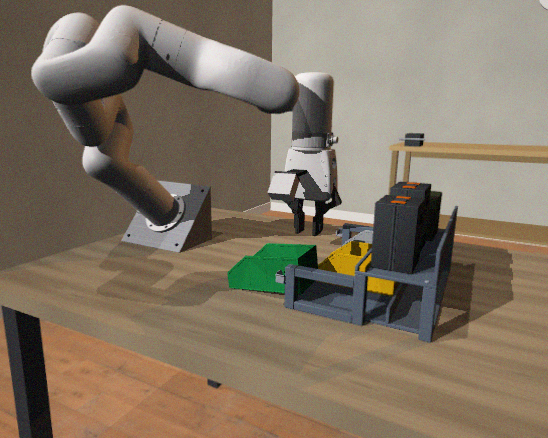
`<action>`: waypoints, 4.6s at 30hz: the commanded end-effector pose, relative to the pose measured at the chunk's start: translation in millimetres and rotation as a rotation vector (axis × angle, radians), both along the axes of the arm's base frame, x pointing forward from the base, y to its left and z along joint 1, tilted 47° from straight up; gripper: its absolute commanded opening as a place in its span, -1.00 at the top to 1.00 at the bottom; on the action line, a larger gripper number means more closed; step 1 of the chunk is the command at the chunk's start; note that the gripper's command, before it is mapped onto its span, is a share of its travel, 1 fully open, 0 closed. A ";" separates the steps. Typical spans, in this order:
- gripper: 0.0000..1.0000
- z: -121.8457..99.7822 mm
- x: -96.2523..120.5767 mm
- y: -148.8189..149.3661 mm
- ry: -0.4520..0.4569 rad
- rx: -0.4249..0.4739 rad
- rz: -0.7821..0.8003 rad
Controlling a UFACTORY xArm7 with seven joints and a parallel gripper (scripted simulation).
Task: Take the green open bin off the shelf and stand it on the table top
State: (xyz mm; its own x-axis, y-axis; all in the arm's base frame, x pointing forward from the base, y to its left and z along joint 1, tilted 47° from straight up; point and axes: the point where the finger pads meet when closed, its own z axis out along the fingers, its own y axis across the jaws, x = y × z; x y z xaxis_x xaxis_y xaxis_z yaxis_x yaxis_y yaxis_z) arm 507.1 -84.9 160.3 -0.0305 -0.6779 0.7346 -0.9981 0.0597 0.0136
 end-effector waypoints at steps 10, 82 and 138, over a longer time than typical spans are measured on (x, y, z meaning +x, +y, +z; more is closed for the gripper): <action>0.35 -5.7 0.5 -5.1 -0.003 0.001 0.004; 0.35 -32.3 -2.4 -33.7 -0.003 0.001 0.004; 1.00 -40.8 -3.6 -43.3 -0.003 0.001 0.004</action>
State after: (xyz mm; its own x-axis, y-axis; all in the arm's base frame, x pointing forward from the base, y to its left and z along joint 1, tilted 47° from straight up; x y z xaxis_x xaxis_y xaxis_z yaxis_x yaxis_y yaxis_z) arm 502.0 -130.3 118.5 -0.0305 -0.6777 0.7347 -0.9981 0.0602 0.0141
